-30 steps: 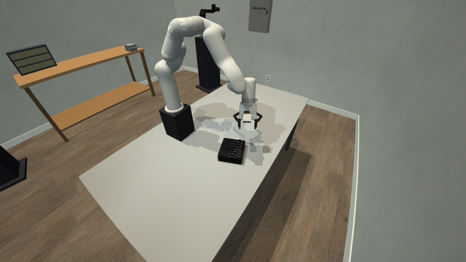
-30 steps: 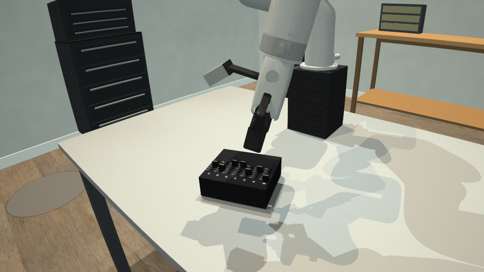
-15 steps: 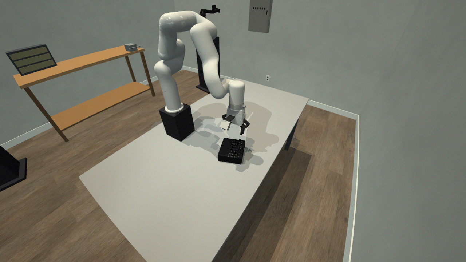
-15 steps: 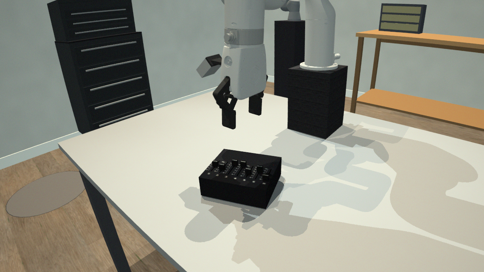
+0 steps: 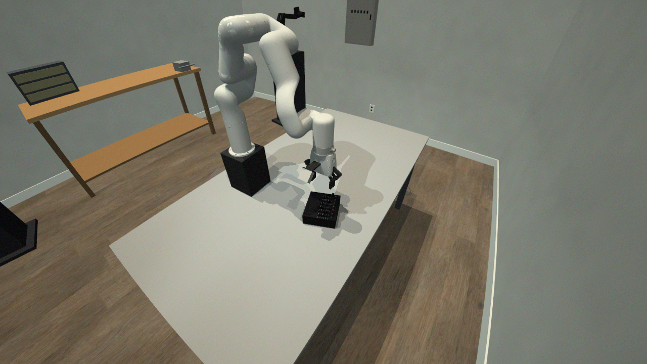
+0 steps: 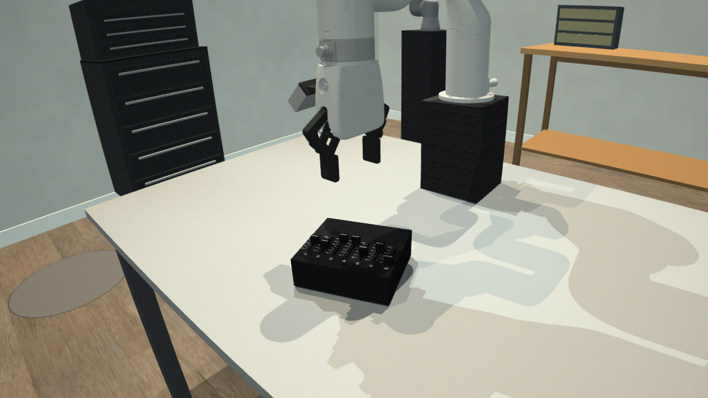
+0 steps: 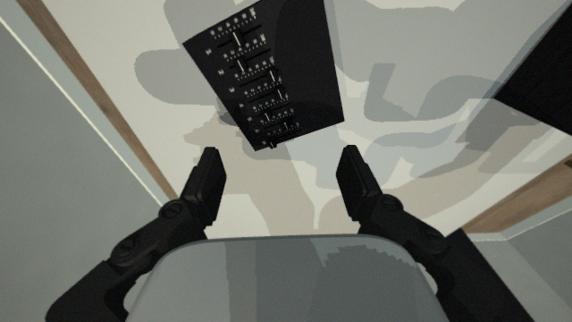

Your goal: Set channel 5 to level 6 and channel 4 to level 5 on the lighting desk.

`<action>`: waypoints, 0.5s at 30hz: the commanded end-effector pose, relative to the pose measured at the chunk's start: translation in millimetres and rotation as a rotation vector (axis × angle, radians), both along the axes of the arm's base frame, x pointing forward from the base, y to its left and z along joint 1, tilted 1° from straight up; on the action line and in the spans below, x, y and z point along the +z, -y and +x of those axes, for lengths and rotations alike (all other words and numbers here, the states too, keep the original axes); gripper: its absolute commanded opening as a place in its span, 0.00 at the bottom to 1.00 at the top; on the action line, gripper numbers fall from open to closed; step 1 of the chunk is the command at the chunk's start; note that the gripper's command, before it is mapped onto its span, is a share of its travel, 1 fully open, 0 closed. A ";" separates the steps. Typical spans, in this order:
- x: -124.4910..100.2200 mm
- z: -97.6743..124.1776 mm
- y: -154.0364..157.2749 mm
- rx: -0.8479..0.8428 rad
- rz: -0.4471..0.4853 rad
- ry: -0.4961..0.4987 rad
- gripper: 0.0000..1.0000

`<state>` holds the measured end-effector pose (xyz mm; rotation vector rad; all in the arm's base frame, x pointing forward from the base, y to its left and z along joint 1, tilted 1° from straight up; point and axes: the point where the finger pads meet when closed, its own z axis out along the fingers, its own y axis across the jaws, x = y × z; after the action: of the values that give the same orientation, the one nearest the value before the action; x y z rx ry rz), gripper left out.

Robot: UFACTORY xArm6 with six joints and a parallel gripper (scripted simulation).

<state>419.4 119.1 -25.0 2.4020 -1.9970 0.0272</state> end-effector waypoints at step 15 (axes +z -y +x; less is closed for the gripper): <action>-12.1 25.8 -14.3 -0.309 -0.052 -0.051 1.00</action>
<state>431.1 125.8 -31.0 2.2329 -2.1484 0.0047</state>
